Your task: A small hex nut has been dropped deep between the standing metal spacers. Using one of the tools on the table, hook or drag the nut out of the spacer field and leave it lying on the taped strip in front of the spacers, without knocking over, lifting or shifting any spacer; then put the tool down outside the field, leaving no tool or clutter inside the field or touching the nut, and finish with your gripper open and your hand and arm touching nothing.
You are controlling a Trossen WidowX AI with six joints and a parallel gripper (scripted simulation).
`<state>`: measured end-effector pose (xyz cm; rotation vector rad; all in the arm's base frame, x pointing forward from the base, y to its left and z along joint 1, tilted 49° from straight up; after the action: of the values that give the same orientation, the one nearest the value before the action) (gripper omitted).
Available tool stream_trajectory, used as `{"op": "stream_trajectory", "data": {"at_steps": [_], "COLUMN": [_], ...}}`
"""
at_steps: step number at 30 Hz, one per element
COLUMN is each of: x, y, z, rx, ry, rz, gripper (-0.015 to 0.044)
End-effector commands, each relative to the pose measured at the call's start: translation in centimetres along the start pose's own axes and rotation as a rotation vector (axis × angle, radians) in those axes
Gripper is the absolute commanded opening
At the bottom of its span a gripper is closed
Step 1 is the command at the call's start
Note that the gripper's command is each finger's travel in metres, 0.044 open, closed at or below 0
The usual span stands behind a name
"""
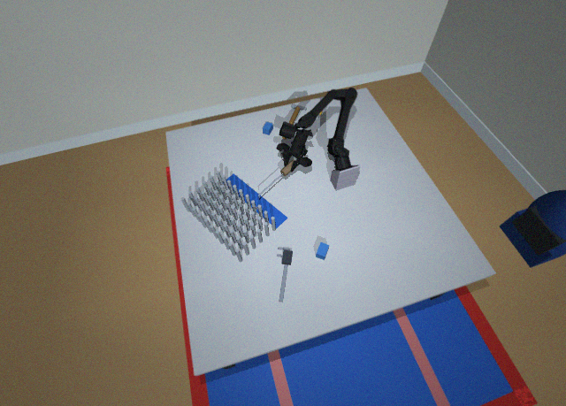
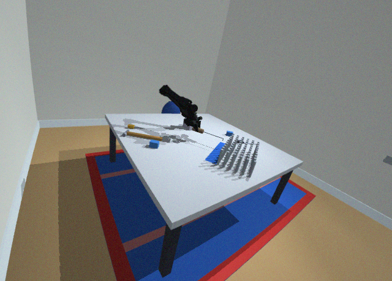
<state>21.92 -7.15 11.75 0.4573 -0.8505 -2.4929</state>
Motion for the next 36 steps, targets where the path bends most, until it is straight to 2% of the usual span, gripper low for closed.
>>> {"op": "stream_trajectory", "data": {"at_steps": [1, 18, 19, 36], "x": [-1.3, -4.2, -3.5, -9.3], "y": [0.2, -0.4, -0.5, -5.9], "z": [1.4, 7.0, 5.7, 5.2], "rx": [0.005, 0.032, 0.019, -0.132], "ry": [0.008, 0.019, 0.004, 0.063], "rz": [-0.007, 0.001, 0.006, 0.162], "gripper": [0.0000, 0.0000, 0.0000, 0.0000]}}
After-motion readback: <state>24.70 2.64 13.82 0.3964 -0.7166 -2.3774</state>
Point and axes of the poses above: the point midway between the two fingers, 35 mm back from their tips, its own z axis back along the fingers, its own y axis across the jaws, x = y × z, the point moved 3 cm from there along z, back along the fingers, and after that the axes turned 7 degrees about -z, right-handed, at the moved point
